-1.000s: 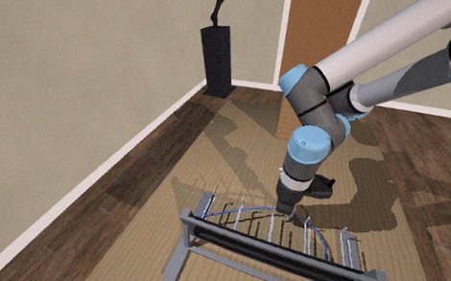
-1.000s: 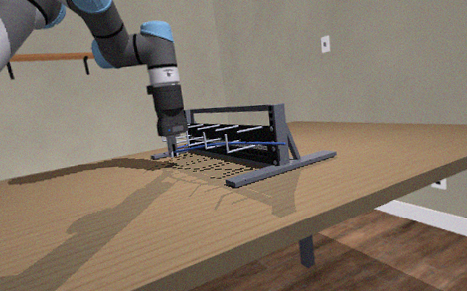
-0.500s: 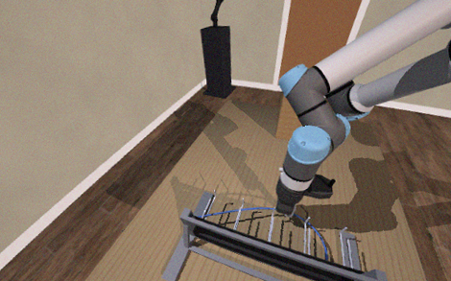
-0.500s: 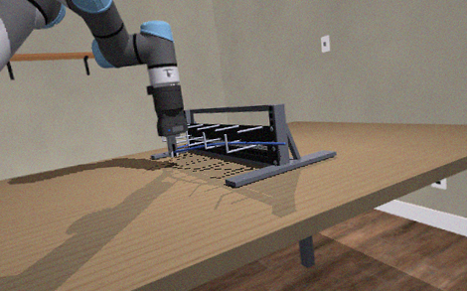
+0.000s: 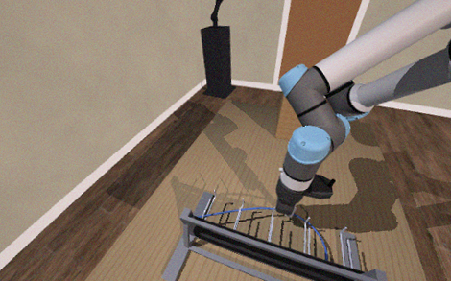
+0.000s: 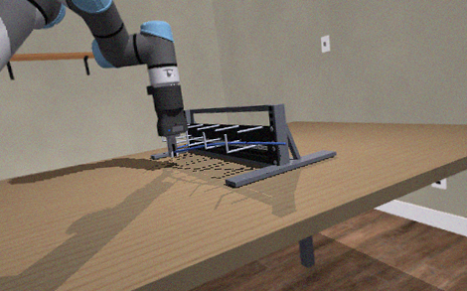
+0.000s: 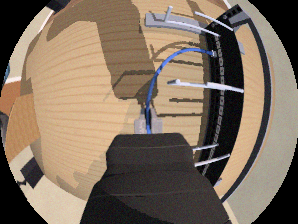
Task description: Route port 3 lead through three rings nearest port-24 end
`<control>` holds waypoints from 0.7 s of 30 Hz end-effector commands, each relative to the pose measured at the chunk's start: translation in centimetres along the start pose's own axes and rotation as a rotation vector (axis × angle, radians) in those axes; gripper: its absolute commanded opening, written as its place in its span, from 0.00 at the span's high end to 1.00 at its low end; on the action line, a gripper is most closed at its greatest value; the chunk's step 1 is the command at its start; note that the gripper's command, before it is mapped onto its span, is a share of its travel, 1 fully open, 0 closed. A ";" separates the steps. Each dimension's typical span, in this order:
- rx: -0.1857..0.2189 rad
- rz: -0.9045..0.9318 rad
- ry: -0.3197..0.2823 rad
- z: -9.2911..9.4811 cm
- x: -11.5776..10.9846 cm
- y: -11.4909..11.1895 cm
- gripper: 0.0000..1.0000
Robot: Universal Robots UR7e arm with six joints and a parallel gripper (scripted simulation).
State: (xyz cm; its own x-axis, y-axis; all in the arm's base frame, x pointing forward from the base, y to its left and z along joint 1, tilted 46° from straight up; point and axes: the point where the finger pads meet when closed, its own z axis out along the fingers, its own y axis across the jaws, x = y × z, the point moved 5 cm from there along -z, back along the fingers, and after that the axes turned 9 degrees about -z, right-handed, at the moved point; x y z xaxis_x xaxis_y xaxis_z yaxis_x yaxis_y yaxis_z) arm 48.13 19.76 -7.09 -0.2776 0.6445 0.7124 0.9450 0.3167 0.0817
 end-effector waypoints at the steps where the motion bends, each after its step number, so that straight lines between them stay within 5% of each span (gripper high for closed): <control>1: -0.001 0.000 -0.001 -0.1 0.0 0.0 1.00; 21: -0.001 0.000 -0.001 -0.4 0.0 0.0 1.00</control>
State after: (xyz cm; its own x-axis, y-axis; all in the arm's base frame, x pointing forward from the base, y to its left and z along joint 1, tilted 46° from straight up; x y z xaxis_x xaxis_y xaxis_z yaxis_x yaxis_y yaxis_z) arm 48.14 19.69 -7.02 -0.2775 0.6445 0.7125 0.9450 0.3168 0.0816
